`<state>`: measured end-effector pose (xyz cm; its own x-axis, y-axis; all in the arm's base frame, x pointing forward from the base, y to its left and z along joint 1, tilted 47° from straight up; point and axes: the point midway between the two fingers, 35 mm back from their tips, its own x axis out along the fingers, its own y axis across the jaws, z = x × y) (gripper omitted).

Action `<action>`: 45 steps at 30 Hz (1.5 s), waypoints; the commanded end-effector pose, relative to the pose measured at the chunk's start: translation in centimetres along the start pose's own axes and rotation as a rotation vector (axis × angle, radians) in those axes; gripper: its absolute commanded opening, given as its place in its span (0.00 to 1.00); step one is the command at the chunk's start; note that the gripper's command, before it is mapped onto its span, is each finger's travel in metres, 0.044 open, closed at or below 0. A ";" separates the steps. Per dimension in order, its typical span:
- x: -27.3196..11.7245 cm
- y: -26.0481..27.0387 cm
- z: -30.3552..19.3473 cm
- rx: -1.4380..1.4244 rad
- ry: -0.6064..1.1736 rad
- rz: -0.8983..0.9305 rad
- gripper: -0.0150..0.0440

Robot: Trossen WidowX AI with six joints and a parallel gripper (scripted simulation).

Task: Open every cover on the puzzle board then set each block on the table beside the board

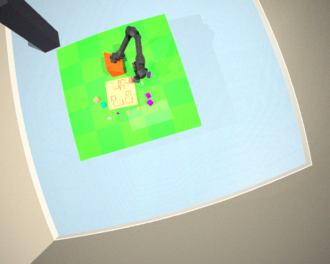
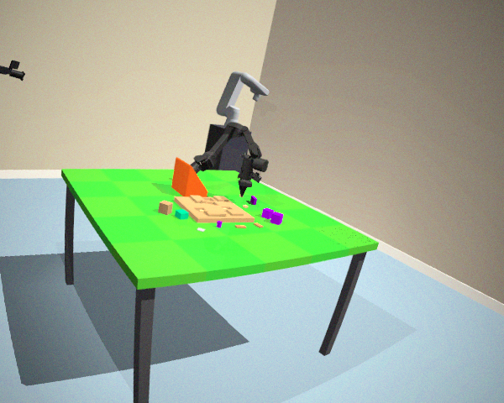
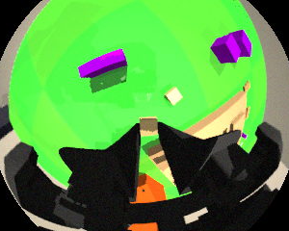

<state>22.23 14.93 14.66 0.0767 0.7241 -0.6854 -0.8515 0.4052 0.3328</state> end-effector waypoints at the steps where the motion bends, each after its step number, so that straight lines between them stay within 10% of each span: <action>1: 0.7 0.0 -0.2 0.008 0.006 0.003 0.39; 26: 4.3 0.7 -0.1 0.011 -0.011 0.010 0.39; 39: 3.9 0.8 0.0 0.003 -0.016 0.010 0.97; 45: 2.3 0.5 0.0 0.004 -0.008 0.007 1.00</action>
<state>21.94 17.21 12.64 0.0719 0.7298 -0.6799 -0.8464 0.4053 0.3455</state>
